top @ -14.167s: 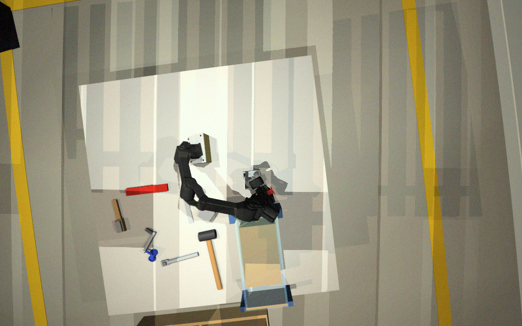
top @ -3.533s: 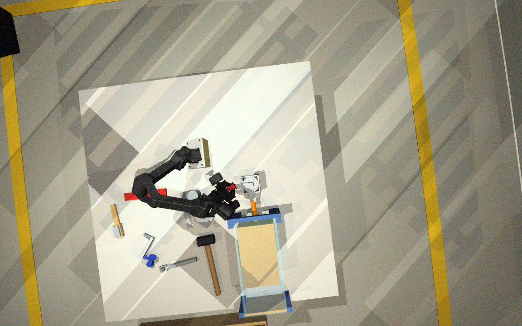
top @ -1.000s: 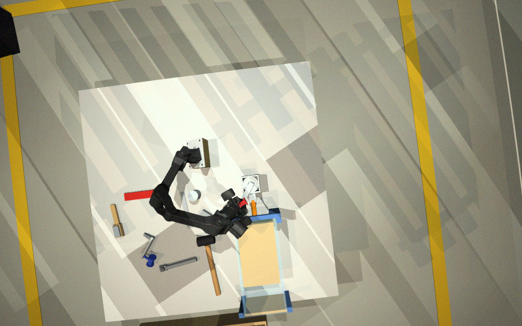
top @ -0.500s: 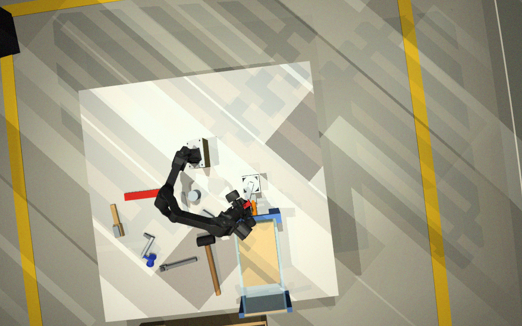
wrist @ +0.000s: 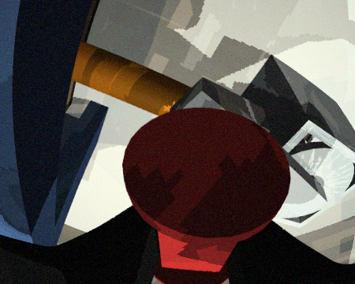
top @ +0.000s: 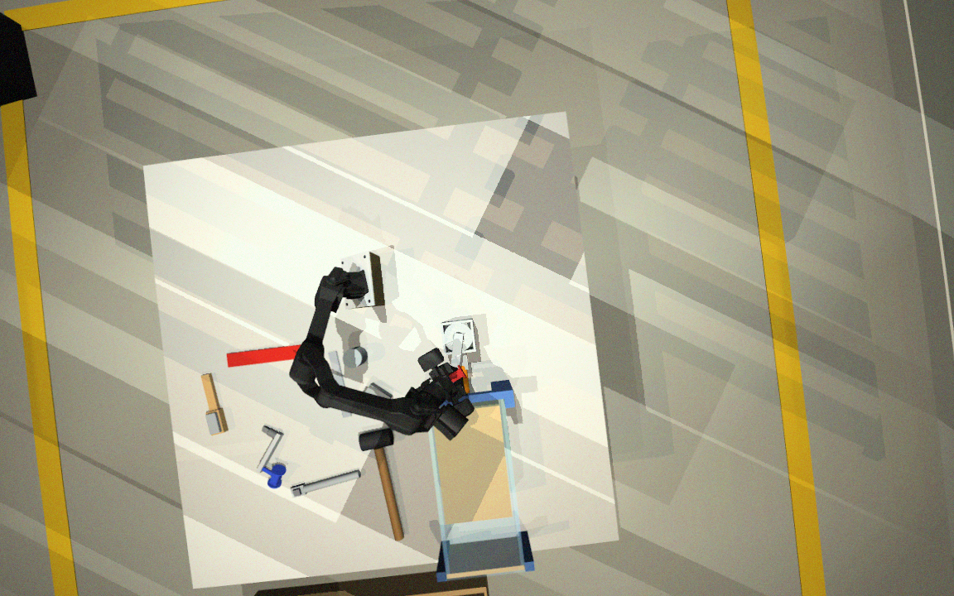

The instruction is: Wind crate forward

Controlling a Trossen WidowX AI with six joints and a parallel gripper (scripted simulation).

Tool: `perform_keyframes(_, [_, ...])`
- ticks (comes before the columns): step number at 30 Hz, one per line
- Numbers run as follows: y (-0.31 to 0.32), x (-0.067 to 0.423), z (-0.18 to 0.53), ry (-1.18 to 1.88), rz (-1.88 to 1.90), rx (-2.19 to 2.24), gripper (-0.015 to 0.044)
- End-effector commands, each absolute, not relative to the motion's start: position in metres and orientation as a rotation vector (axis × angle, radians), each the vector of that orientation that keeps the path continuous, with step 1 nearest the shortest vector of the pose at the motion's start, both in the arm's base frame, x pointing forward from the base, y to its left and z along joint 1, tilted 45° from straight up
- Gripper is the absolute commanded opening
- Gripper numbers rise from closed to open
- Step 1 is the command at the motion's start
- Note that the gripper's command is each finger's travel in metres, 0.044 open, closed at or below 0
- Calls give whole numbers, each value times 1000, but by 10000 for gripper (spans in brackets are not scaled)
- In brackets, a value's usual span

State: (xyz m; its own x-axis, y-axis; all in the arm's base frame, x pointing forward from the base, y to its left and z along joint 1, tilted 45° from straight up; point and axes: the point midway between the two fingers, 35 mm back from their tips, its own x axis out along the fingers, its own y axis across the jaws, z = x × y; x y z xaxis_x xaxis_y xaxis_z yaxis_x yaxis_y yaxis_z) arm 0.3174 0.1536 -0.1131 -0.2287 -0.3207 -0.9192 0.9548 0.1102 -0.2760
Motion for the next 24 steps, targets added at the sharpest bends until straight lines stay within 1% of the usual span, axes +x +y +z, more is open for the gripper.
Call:
perform_keyframes(1, [163, 321, -124, 1225, -1398, 748, 0])
perform_keyframes(24, [183, 323, -143, 1226, -1397, 750, 0])
